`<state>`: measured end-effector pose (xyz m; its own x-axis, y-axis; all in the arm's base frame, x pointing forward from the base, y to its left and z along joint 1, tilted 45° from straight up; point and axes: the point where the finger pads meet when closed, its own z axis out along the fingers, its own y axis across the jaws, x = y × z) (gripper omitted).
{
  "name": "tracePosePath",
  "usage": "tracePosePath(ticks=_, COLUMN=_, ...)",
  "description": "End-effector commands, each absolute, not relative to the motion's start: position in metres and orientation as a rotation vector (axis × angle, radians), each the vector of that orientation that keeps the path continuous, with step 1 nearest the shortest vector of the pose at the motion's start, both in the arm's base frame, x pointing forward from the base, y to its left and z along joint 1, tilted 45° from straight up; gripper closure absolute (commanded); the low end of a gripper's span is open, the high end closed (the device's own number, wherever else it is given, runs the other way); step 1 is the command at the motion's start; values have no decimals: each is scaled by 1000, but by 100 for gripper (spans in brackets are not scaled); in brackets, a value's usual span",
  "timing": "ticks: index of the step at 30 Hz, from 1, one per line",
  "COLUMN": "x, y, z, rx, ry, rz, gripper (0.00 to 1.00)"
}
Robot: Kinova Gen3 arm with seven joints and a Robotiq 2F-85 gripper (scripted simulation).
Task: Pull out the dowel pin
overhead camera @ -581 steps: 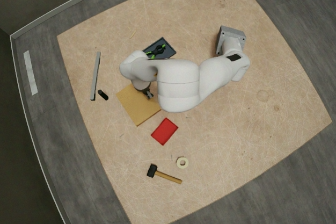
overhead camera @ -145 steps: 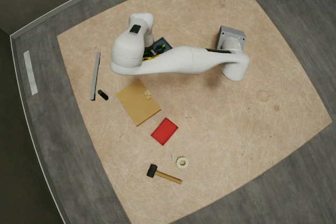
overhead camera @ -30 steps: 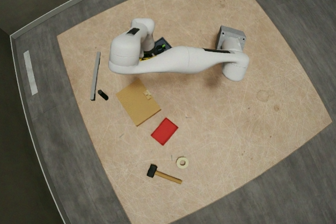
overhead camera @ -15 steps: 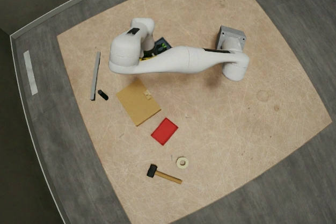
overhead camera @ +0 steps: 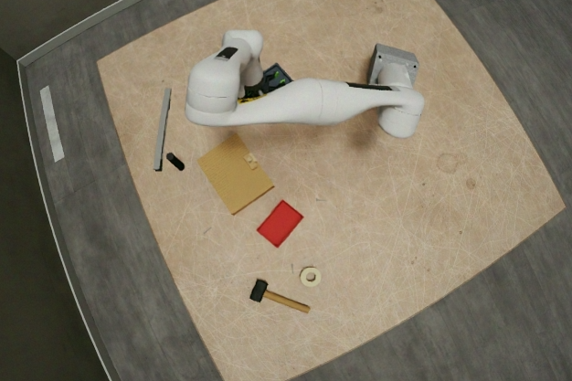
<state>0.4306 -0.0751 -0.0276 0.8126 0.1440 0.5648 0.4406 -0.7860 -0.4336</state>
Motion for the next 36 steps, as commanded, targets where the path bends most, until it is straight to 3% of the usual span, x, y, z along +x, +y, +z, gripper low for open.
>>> tracePosePath(ticks=1, x=431, y=-76, z=-27, rx=-2431, ry=-429, rz=-698, gripper=60)
tracePosePath(ticks=4, x=430, y=-76, z=-27, rx=-2431, ry=-429, rz=-698, gripper=60)
tracePosePath(ticks=5, x=430, y=-76, z=-27, rx=-2431, ry=-429, rz=-698, gripper=66)
tracePosePath(ticks=36, x=430, y=-77, z=-26, rx=-2431, ry=-429, rz=-698, gripper=68)
